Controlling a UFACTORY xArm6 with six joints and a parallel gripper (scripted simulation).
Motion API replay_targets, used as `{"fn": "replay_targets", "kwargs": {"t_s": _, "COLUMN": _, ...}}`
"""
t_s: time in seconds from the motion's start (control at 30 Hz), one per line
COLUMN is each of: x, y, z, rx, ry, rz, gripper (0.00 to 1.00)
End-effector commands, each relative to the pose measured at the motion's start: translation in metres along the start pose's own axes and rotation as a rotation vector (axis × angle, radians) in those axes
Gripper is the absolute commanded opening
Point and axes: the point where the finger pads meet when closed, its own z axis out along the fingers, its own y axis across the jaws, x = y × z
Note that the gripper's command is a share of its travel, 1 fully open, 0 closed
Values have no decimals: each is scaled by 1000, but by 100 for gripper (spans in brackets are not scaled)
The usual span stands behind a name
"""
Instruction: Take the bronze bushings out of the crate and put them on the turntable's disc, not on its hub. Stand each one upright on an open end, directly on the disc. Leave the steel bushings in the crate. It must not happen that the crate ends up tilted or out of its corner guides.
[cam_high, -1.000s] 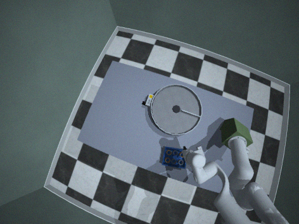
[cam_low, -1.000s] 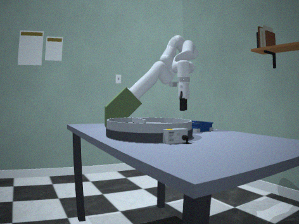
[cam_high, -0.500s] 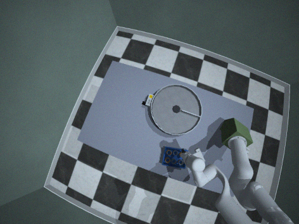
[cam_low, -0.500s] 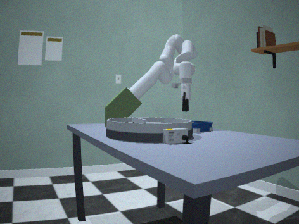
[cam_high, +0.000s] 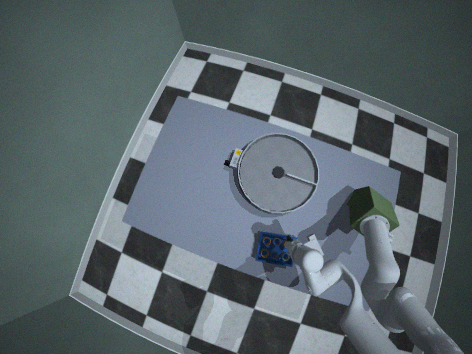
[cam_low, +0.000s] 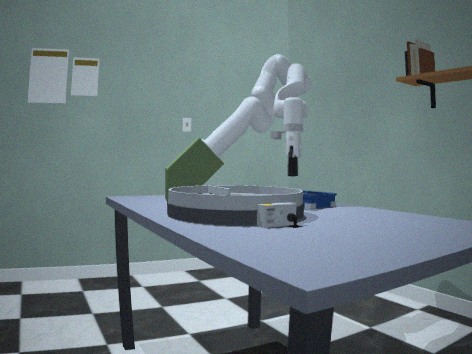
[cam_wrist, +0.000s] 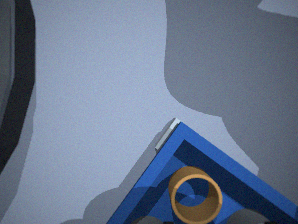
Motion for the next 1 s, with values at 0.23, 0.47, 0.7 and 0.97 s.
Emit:
{"fn": "replay_targets", "kwargs": {"t_s": 0.23, "x": -1, "y": 0, "z": 0, "rx": 2, "ry": -1, "rz": -1, "gripper": 48}}
{"fn": "replay_targets", "kwargs": {"t_s": 0.47, "x": -1, "y": 0, "z": 11, "rx": 1, "ry": -1, "rz": -1, "gripper": 48}}
{"fn": "replay_targets", "kwargs": {"t_s": 0.7, "x": -1, "y": -1, "z": 39, "rx": 1, "ry": -1, "rz": -1, "gripper": 48}}
{"fn": "replay_targets", "kwargs": {"t_s": 0.97, "x": -1, "y": -1, "z": 58, "rx": 1, "ry": -1, "rz": -1, "gripper": 48}}
